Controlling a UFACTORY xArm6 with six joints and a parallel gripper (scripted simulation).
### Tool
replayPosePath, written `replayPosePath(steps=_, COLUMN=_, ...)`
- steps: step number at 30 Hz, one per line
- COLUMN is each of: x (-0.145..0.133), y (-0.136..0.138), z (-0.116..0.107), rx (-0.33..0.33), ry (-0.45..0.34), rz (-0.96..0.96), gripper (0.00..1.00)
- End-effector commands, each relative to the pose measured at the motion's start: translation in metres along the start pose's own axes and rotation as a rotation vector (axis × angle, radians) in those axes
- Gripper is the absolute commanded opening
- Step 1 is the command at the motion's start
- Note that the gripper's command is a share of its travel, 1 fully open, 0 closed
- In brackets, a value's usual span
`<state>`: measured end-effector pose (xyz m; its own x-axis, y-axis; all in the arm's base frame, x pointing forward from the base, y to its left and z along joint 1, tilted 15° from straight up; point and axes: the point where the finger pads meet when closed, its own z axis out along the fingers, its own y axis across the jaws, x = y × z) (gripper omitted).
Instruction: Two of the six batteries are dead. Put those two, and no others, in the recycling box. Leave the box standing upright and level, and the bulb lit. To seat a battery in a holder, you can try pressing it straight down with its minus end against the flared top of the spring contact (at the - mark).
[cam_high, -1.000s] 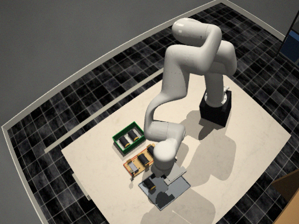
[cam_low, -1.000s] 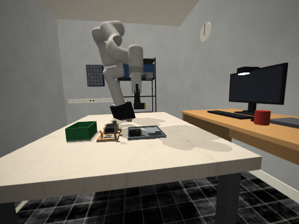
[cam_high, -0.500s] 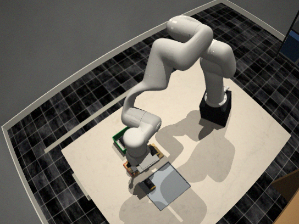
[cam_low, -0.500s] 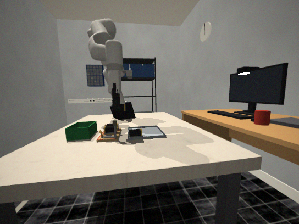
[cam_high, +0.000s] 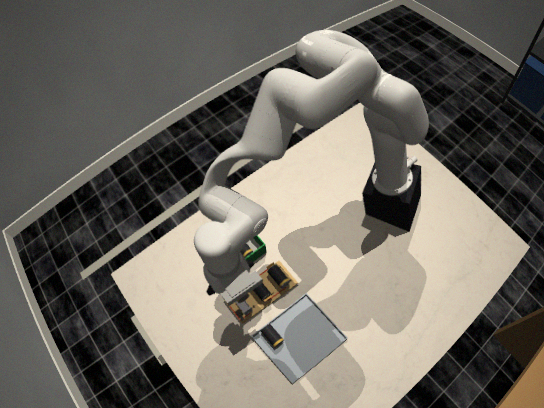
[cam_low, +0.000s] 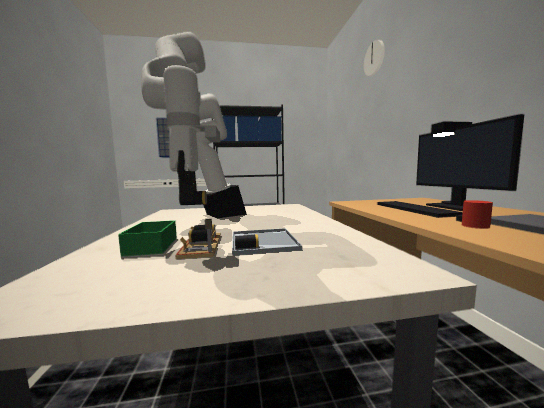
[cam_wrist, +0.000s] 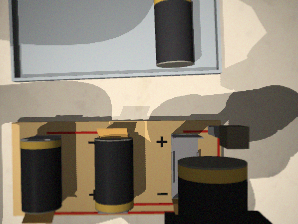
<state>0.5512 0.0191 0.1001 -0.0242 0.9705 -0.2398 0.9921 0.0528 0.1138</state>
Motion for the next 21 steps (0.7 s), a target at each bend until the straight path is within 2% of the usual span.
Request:
replayPosePath(steps=1, x=-0.001, y=0.002, z=-0.002, rx=-0.005, ry=0.001, rz=0.001, gripper=0.28)
replayPosePath(steps=16, x=-0.001, y=0.002, z=-0.002, rx=-0.005, ry=0.001, rz=0.000, gripper=0.28)
replayPosePath(steps=21, x=-0.001, y=0.002, z=0.023, rx=-0.005, ry=0.001, rz=0.000, gripper=0.28)
